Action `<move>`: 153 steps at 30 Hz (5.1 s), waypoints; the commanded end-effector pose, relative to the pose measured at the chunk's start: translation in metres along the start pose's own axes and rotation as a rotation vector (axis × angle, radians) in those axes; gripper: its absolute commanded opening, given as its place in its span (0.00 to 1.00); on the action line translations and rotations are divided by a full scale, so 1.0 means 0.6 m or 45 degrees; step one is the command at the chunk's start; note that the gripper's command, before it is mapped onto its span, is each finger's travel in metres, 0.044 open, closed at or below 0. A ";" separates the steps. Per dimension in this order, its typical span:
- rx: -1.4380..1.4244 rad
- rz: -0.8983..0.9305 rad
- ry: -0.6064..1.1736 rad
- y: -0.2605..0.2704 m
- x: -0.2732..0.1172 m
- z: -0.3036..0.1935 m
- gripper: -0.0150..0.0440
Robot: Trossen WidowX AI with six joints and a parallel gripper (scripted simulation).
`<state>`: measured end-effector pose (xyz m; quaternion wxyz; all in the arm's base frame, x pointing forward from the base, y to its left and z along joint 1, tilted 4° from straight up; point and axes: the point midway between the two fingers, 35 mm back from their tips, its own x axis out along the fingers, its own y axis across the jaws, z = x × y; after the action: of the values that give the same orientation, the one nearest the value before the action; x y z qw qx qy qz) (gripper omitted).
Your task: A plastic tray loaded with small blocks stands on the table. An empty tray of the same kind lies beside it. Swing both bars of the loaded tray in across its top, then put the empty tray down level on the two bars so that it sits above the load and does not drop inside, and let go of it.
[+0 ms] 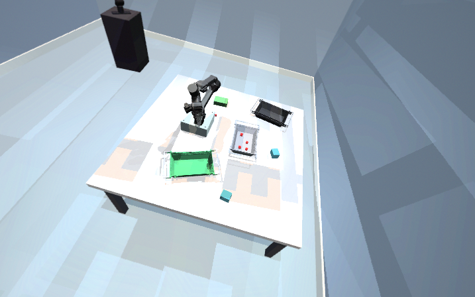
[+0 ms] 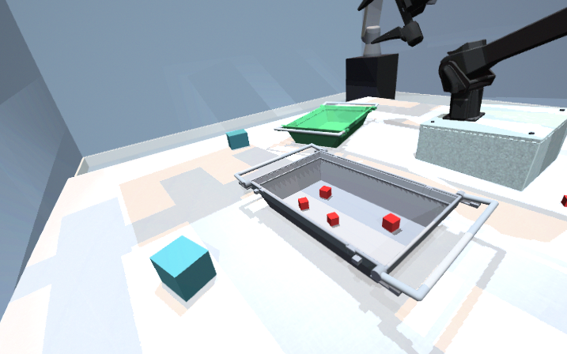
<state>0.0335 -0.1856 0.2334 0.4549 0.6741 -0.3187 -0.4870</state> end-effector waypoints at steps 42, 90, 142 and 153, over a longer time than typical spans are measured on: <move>-2.911 -0.497 1.707 -0.165 0.311 -0.434 0.39; -3.142 -0.439 1.901 -0.298 0.263 -0.503 0.39; -3.140 -0.439 1.911 -0.219 0.198 -0.532 0.39; -3.142 -0.442 1.923 -0.125 0.132 -0.550 0.39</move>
<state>0.3666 -0.1347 0.1886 0.7359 -0.0209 0.6759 -0.0350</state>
